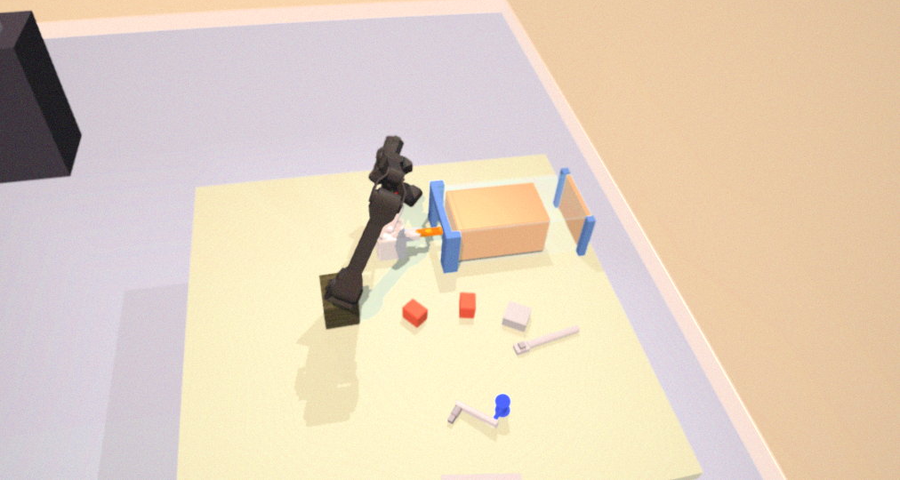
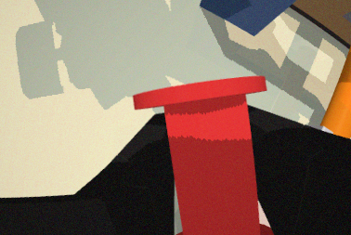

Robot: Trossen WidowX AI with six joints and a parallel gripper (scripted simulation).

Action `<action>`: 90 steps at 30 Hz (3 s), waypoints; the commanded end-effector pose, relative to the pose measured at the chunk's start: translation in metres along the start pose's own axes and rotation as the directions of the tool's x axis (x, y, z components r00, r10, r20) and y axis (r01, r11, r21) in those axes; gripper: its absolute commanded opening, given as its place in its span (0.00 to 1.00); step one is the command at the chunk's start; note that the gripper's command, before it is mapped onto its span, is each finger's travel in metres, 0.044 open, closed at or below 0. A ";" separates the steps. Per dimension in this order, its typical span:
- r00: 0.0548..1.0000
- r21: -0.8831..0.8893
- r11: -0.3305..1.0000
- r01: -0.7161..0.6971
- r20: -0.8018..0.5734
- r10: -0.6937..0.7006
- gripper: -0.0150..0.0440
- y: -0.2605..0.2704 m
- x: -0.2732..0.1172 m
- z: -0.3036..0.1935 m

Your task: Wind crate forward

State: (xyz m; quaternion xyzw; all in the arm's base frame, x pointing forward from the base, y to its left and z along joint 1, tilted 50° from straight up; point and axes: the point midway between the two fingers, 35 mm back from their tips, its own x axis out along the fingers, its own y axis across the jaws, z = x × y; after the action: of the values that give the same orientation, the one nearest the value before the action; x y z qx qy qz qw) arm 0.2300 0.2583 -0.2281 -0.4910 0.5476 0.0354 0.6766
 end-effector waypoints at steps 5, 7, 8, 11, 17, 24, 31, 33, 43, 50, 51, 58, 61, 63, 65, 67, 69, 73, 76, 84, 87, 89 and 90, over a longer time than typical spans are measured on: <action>0.999 -0.027 0.999 -0.028 -0.020 0.027 0.25 0.019 -0.005 -0.013; 0.999 -0.028 0.999 -0.028 -0.020 0.028 0.25 0.020 -0.006 -0.014; 0.999 -0.028 0.999 -0.028 -0.020 0.028 0.25 0.022 -0.006 -0.016; 0.999 -0.028 0.999 -0.028 -0.020 0.028 0.25 0.024 -0.007 -0.017; 0.999 -0.028 0.999 -0.029 -0.020 0.028 0.25 0.028 -0.009 -0.021; 0.999 -0.028 0.999 -0.030 -0.020 0.029 0.25 0.034 -0.012 -0.026; 0.999 -0.028 0.999 -0.030 -0.020 0.030 0.25 0.037 -0.014 -0.031; 0.999 -0.028 0.999 -0.030 -0.021 0.030 0.25 0.038 -0.015 -0.033; 0.999 -0.029 0.999 -0.031 -0.021 0.031 0.25 0.044 -0.019 -0.041; 0.999 -0.029 0.999 -0.032 -0.021 0.031 0.25 0.047 -0.022 -0.046; 0.999 -0.029 0.999 -0.032 -0.021 0.031 0.25 0.048 -0.023 -0.047; 0.999 -0.029 0.999 -0.032 -0.022 0.032 0.25 0.050 -0.026 -0.053; 0.999 -0.029 0.999 -0.032 -0.022 0.032 0.25 0.051 -0.027 -0.056; 0.999 -0.029 0.999 -0.033 -0.022 0.032 0.25 0.052 -0.028 -0.058; 0.999 -0.030 0.999 -0.033 -0.022 0.032 0.25 0.052 -0.029 -0.060; 0.999 -0.030 0.999 -0.033 -0.022 0.032 0.25 0.053 -0.030 -0.061; 0.999 -0.030 0.999 -0.033 -0.022 0.032 0.25 0.053 -0.030 -0.063; 0.999 -0.030 0.999 -0.033 -0.022 0.032 0.25 0.054 -0.032 -0.067; 0.999 -0.030 0.999 -0.033 -0.022 0.033 0.25 0.055 -0.034 -0.070; 0.999 -0.030 0.999 -0.034 -0.023 0.033 0.25 0.056 -0.037 -0.077; 0.999 -0.031 0.999 -0.034 -0.023 0.033 0.25 0.056 -0.039 -0.080; 0.999 -0.031 0.999 -0.034 -0.023 0.033 0.25 0.056 -0.039 -0.082; 0.999 -0.031 0.999 -0.034 -0.023 0.033 0.25 0.056 -0.040 -0.083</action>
State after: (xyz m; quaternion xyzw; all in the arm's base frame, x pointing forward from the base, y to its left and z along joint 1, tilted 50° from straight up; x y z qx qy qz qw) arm 0.1330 0.2553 -0.2265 -0.4865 0.5556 0.0490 0.6724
